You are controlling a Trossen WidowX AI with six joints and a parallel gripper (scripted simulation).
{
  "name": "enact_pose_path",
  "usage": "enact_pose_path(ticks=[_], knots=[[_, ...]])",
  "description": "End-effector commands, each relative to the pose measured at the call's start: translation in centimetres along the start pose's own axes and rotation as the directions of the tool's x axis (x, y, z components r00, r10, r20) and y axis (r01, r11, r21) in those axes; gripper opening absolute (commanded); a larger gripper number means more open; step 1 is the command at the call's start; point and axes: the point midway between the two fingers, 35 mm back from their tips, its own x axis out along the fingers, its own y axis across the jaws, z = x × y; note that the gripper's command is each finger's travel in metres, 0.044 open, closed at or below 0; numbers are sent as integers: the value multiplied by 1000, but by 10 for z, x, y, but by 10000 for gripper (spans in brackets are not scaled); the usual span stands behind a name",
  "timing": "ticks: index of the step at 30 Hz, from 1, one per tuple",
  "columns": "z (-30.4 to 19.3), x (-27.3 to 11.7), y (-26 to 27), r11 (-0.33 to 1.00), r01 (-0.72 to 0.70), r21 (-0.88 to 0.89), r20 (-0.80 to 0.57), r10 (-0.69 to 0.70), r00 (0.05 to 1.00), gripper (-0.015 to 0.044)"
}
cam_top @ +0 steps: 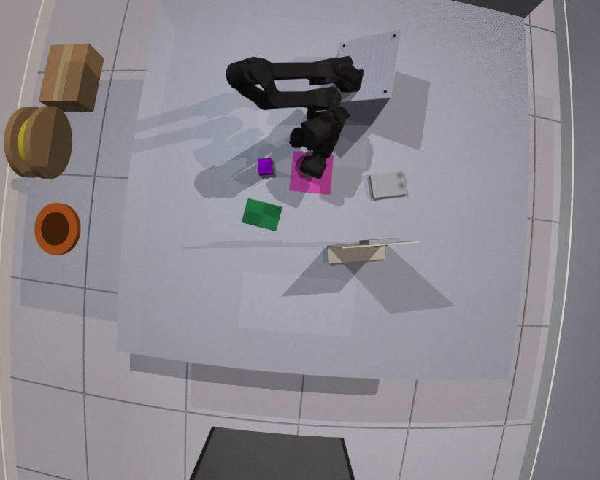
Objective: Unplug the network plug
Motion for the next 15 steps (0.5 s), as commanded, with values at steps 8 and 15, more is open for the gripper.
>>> enact_pose_path(ticks=[8,15], knots=[[0,-8,0,1000,2,2,1,-2,1000,156],[0,-12,-1,1000,1,2,1,-1,1000,156]])
